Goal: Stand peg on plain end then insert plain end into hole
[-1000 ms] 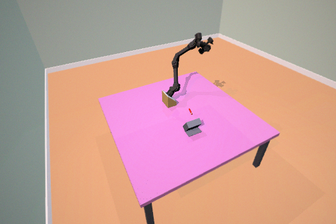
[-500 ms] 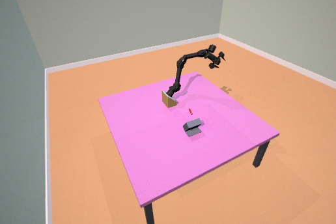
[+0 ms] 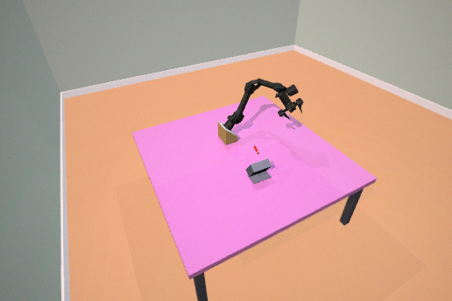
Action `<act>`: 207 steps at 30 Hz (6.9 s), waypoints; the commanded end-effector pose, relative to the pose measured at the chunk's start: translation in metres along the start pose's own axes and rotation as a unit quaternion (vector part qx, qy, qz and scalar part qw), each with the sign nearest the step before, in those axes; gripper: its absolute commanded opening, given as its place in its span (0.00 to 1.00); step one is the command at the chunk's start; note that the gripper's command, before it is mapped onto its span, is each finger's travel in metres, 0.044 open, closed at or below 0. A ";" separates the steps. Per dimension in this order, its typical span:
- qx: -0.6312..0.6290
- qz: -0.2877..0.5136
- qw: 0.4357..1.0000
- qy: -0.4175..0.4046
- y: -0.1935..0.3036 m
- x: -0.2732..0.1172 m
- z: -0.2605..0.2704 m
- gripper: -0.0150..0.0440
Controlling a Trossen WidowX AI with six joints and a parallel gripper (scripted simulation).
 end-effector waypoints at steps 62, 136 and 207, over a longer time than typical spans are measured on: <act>-0.082 0.156 0.945 0.276 -0.063 0.063 -0.288 1.00; -0.104 0.078 0.953 0.272 -0.036 0.066 -0.295 0.34; -0.181 -0.217 0.925 0.253 0.053 0.040 -0.294 0.34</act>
Point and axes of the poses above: the point midway between the two fingers, 35 mm back from their tips, its own x axis out along the fingers, its own z axis across the jaws, y = z × x, the point moved 10 cm from there along -x, back along the fingers, and after that the axes turned 5 degrees about -x, right-handed, at the moved point
